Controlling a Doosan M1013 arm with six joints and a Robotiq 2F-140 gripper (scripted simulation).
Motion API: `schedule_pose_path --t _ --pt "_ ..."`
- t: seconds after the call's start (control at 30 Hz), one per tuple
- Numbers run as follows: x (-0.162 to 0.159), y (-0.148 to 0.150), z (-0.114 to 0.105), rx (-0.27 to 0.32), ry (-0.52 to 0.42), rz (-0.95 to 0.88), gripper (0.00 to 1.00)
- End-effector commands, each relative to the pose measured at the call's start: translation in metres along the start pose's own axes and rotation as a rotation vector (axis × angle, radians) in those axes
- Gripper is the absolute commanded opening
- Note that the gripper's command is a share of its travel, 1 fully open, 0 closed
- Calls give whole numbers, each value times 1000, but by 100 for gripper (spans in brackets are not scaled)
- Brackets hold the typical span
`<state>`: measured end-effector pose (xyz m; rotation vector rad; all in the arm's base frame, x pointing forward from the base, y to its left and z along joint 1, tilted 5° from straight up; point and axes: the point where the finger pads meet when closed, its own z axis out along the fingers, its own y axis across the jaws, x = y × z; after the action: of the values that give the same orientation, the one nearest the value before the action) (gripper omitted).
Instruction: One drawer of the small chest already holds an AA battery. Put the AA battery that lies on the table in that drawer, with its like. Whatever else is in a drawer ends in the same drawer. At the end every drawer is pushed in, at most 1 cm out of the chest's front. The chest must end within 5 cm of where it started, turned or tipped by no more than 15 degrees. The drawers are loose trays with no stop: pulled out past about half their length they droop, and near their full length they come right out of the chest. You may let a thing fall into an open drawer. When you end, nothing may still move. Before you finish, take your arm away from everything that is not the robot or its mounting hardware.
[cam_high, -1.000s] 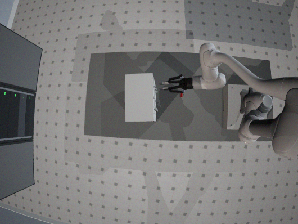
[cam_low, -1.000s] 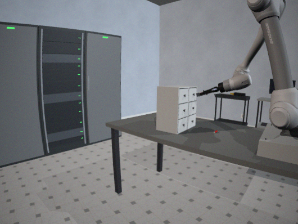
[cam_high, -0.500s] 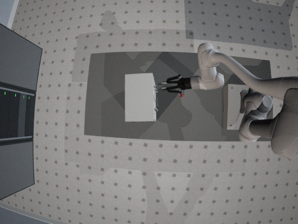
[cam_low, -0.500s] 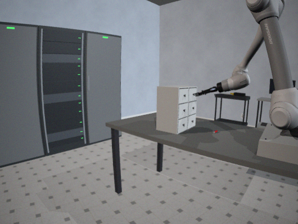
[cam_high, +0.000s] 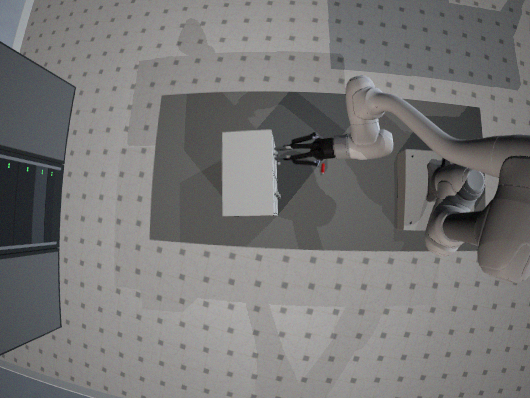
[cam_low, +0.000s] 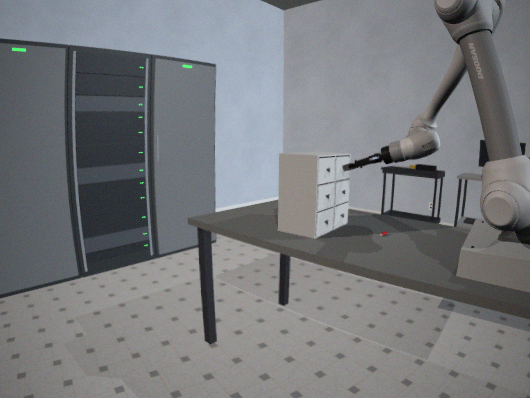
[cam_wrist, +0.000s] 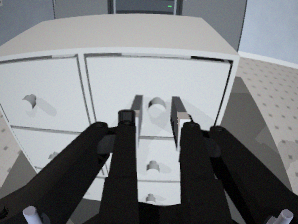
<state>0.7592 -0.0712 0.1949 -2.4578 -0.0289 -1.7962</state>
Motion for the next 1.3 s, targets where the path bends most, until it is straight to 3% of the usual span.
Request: schedule_pose_path --t 0.0,0.93,0.97,1.27 --pt "1 0 2 0 0 0 20" --pt "1 0 3 0 0 0 20" --pt "1 0 3 0 0 0 8" --pt "1 0 3 0 0 0 8"
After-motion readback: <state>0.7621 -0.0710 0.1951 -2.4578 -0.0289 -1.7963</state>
